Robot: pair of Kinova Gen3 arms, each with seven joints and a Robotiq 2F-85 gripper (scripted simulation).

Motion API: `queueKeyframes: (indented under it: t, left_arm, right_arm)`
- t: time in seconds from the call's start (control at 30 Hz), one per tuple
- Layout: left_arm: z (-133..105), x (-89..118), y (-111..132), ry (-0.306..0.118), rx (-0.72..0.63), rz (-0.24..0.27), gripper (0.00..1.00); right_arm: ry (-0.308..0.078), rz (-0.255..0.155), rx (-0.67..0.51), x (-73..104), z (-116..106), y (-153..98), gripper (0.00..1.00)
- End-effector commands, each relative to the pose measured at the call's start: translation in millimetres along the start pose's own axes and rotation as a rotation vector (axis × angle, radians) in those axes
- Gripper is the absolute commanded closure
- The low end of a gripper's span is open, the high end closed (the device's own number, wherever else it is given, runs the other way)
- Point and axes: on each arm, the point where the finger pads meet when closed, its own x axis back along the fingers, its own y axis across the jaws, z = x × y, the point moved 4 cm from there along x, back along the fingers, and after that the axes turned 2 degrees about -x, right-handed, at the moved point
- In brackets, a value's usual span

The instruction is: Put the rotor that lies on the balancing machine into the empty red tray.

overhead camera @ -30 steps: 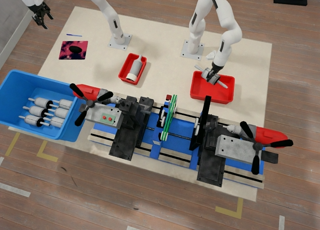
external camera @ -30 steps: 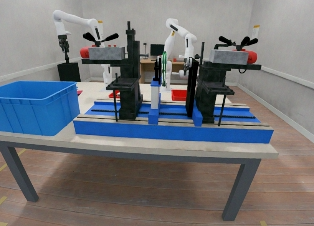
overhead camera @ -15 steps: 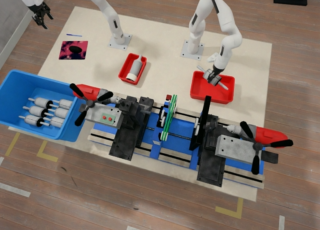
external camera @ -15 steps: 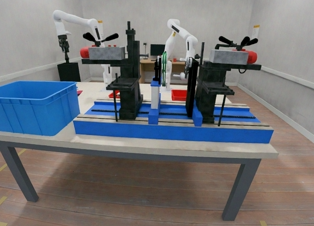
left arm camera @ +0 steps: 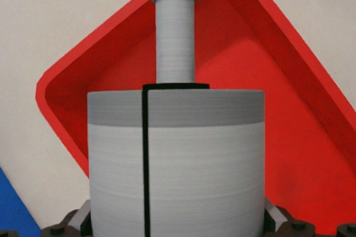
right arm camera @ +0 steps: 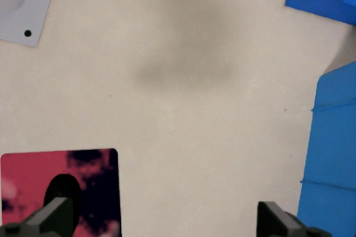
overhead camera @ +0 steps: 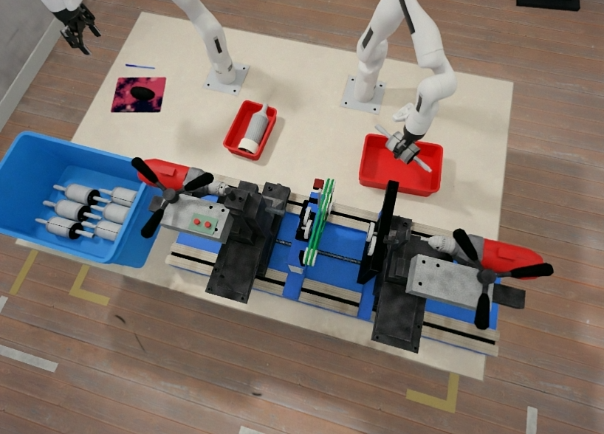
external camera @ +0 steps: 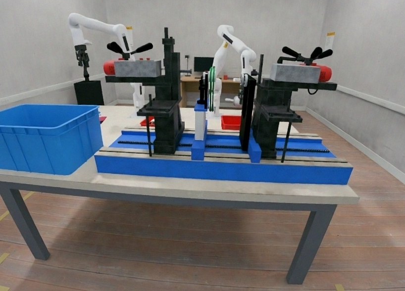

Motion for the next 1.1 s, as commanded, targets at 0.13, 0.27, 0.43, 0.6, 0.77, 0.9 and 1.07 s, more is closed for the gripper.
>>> queueKeyframes:
  t: [0.13,0.27,0.43,0.6,0.77,0.9,1.07]
  left_arm:
    - [-2.7,-7.5,5.5,0.007,-0.015,-0.025,0.903]
    - [-3.7,-11.3,8.0,0.011,-0.022,-0.036,0.903]
    - [-4.8,-16.0,11.2,0.016,-0.030,-0.050,0.903]
    - [-6.1,-21.2,14.8,0.022,-0.039,-0.066,0.903]
    - [-7.2,-25.9,17.9,0.027,-0.047,-0.079,0.903]
    - [-7.6,-27.6,19.0,0.029,-0.050,-0.084,0.903]
    - [-8.5,-31.3,21.6,0.033,-0.057,-0.095,0.903]
  right_arm:
    - [-0.001,-0.001,0.000,0.7,0.2,0.0,0.002]
    - [-0.001,-0.001,0.000,0.7,0.2,0.0,0.002]
    - [-0.001,-0.001,0.000,0.7,0.2,0.0,0.002]
    - [-0.001,-0.001,0.000,0.7,0.2,0.0,0.002]
    - [-0.001,-0.001,0.000,0.7,0.2,0.0,0.002]
    - [-0.001,-0.001,0.000,0.7,0.2,0.0,0.002]
    - [-0.001,-0.001,0.000,0.7,0.2,0.0,0.002]
